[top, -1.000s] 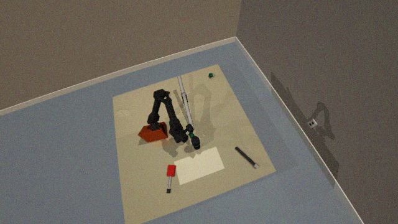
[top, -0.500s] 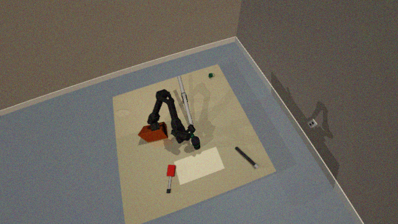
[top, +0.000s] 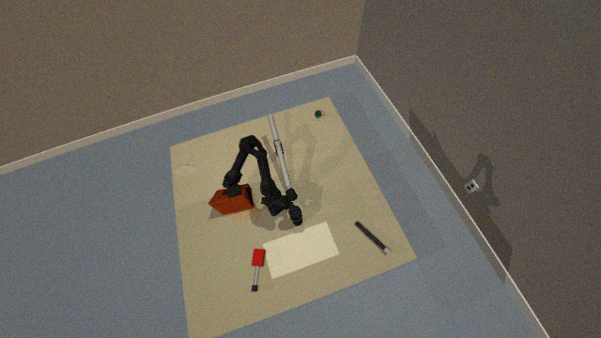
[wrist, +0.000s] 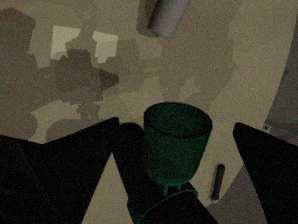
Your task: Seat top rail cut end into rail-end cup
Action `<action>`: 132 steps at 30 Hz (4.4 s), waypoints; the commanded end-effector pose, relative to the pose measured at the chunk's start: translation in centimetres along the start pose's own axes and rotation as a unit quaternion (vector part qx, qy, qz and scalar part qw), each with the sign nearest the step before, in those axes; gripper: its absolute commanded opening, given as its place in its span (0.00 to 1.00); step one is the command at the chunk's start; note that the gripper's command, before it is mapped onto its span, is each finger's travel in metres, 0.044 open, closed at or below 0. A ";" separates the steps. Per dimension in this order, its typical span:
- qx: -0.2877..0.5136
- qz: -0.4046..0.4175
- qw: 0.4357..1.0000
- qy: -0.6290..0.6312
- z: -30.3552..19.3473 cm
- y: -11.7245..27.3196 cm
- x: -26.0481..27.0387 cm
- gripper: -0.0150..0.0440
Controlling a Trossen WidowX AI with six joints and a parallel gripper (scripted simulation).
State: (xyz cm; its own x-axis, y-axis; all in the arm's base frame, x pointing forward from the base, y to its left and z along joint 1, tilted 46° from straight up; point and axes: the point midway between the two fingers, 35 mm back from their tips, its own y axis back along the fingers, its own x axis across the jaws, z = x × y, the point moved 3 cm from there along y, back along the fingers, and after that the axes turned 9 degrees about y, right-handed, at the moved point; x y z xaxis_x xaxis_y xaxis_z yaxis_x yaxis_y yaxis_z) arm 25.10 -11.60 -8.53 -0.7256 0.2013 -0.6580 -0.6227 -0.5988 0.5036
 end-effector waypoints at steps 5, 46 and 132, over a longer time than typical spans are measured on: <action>-0.007 -0.001 1.000 -0.007 0.6 -1.4 0.3 1.00; 0.017 0.002 0.998 -0.055 0.8 -2.6 -0.6 0.25; 0.057 0.010 0.990 -0.126 3.7 -0.3 -5.4 1.00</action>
State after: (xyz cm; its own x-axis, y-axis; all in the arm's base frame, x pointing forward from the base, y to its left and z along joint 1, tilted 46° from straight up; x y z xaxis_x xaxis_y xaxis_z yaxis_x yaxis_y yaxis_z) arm 28.55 -9.94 -3.23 -0.7716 0.3788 -0.5110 -0.6346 -0.5144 0.5768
